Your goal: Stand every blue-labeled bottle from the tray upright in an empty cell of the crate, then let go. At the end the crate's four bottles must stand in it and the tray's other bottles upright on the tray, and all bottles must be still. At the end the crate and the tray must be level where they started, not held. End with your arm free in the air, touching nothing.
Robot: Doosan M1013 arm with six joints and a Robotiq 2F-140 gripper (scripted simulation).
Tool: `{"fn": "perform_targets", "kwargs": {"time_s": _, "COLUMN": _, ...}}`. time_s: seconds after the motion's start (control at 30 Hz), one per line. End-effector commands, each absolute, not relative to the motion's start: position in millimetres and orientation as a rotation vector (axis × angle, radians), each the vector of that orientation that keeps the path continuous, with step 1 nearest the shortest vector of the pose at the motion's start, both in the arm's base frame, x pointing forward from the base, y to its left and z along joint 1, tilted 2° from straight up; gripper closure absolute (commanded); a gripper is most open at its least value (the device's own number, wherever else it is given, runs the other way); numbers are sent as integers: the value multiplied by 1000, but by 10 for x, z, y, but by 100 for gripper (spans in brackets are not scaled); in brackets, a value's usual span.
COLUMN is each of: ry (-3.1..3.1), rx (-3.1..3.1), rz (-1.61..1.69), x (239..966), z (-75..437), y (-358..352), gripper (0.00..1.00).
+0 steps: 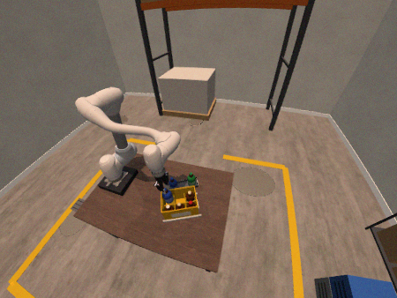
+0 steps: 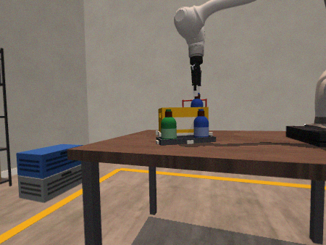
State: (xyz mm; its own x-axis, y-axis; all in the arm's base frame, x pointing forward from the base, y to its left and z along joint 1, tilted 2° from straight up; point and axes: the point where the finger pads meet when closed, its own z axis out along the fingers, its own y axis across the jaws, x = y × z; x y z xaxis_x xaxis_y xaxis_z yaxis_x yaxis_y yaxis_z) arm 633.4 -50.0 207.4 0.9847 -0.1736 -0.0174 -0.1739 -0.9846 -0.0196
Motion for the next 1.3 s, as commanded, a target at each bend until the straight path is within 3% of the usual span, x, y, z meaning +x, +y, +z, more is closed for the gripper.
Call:
{"fn": "perform_targets", "kwargs": {"time_s": 0.0, "ry": 272, "rx": -3108, "rz": 24, "x": 6333, "z": 2074, "y": -500, "gripper": 100}}
{"fn": "perform_targets", "kwargs": {"time_s": 1.27, "ry": 272, "rx": -3108, "rz": 24, "x": 6330, "z": 1780, "y": -493, "gripper": 100}}
